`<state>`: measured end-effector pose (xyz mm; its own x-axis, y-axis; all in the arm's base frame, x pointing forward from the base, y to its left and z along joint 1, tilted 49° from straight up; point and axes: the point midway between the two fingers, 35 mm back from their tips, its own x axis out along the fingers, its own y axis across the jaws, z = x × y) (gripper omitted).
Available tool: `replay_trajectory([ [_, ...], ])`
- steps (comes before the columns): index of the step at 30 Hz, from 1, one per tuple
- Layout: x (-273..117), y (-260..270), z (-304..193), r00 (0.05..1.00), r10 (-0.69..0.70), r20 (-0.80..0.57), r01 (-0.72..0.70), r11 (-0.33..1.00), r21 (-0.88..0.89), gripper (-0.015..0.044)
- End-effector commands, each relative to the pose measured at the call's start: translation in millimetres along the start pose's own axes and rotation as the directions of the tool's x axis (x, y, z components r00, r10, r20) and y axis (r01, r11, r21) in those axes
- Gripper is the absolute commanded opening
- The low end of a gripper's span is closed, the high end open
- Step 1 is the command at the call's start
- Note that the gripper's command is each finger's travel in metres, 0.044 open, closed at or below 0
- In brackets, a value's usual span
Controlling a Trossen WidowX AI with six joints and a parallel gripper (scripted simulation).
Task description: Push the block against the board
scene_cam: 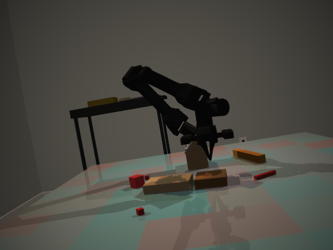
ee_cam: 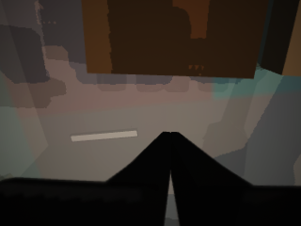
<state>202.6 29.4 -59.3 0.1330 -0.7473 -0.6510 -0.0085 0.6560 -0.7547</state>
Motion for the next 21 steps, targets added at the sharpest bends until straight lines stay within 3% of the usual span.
replay_trajectory([
  [1, 2, 0, -2, 1.000, 0.008, 0.005, -0.008, 1.000, 0.023, 0.0000],
  [6, 52, -2, -3, 1.000, 0.002, 0.005, -0.002, 1.000, 0.023, 0.0000],
  [21, 54, -1, 5, 1.000, 0.003, 0.005, -0.003, 1.000, 0.023, 0.0000],
])
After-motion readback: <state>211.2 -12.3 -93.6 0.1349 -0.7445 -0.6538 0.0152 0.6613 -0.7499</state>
